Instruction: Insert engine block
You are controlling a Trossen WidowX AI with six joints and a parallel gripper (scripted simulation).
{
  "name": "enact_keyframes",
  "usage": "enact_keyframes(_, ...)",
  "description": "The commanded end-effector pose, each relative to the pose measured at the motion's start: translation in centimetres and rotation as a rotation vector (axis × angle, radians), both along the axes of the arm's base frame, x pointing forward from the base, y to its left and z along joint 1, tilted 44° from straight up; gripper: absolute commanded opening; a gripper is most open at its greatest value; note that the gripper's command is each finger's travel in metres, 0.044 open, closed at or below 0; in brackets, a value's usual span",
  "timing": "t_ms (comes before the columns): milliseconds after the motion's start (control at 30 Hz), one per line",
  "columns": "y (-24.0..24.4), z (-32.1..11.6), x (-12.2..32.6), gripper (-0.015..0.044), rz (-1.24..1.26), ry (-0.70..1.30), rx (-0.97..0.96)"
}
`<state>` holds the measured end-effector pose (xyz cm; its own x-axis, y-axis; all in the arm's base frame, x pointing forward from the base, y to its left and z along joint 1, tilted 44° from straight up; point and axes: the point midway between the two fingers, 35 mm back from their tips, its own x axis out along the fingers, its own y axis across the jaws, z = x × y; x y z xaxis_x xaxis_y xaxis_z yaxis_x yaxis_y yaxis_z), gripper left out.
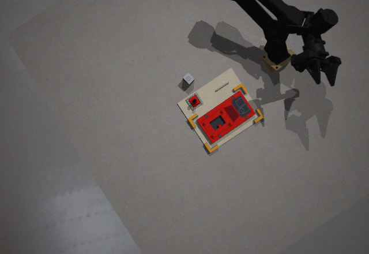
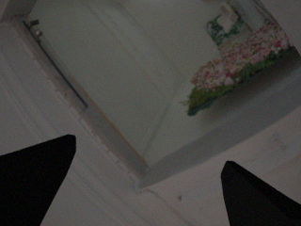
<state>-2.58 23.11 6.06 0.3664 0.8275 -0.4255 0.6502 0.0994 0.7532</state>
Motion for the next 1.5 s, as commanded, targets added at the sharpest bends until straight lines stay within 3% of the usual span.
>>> enact_keyframes(0,0.0,0.0,0.0,0.0426,0.000,0.000,0.000)
enact_keyframes(833,3.3,2.4,9.7,0.0440,-0.098,-0.474,-0.597)
enact_keyframes(1467,1.7,4.3,18.7,0.0440,-0.047,-0.565,-1.103)
